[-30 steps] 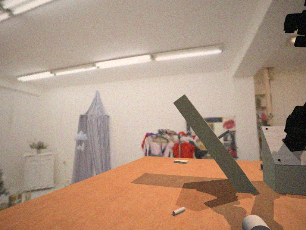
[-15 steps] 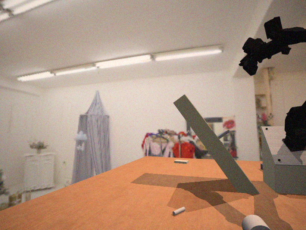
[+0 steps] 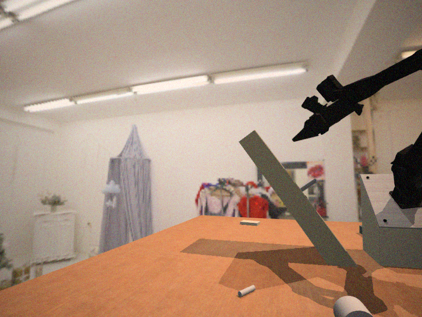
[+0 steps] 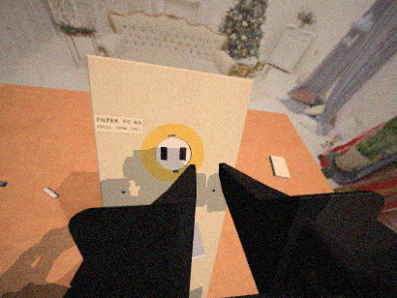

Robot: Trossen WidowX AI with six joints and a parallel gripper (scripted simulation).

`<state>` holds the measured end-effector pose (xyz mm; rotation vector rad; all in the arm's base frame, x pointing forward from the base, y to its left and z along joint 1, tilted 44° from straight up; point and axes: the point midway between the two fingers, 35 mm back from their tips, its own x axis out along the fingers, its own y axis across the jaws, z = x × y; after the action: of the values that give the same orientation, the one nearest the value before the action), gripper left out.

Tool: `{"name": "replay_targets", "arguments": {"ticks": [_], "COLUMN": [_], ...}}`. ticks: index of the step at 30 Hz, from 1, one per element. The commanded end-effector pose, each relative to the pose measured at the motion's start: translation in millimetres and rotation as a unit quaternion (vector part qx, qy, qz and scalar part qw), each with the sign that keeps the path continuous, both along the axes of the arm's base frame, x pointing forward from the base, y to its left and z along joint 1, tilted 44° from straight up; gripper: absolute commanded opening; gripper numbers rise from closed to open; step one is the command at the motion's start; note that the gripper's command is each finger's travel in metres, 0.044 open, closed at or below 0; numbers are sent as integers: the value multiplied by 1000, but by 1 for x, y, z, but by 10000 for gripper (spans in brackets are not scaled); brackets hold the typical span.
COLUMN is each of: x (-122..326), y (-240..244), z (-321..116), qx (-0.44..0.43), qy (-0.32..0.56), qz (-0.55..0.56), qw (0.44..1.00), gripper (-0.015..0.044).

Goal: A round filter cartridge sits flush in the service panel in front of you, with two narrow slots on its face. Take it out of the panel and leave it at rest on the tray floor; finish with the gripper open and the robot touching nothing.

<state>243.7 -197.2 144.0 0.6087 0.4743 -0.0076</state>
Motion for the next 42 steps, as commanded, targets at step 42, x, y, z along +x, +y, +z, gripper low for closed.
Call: {"name": "replay_targets", "arguments": {"ticks": [42], "x": [53], "y": [41], "z": [-27], "qx": [77], "qy": [-7], "qz": [34], "qw": [996], "gripper": [89]}}
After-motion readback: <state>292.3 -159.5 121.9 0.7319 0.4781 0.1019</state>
